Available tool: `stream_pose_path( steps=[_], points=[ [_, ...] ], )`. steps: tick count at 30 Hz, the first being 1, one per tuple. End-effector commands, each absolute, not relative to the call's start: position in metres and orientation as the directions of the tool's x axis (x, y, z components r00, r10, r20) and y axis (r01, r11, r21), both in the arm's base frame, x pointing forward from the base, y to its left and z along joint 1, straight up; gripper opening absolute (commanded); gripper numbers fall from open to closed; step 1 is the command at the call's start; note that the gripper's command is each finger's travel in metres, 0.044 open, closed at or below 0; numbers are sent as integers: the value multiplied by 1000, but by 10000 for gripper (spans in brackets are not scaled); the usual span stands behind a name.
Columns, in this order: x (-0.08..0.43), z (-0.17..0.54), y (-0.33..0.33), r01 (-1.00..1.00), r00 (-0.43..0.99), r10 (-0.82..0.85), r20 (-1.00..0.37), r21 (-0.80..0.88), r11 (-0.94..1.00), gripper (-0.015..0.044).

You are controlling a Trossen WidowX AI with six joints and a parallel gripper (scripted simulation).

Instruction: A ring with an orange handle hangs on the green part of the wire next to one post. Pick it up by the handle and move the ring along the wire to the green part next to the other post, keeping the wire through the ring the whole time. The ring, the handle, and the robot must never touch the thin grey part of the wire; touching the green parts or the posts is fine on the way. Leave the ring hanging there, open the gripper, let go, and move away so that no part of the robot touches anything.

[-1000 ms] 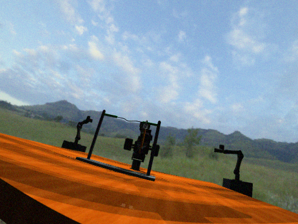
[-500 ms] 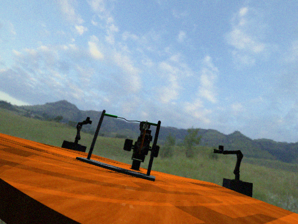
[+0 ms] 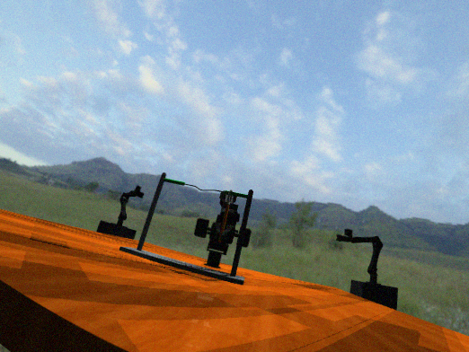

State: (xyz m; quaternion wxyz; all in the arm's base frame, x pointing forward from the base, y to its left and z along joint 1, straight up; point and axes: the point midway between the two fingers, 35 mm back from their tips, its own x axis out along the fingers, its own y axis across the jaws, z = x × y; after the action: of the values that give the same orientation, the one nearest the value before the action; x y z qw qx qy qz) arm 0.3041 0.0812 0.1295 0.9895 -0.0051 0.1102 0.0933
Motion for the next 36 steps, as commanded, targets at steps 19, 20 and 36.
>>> stream_pose_path(
  steps=[19,20,36],
  points=[
    [296,133,80,-185,958,183,-220,11,983,160],
    [295,134,80,-185,958,183,-220,12,983,160],
    [271,140,75,-182,958,181,-222,15,983,160]
  ],
)
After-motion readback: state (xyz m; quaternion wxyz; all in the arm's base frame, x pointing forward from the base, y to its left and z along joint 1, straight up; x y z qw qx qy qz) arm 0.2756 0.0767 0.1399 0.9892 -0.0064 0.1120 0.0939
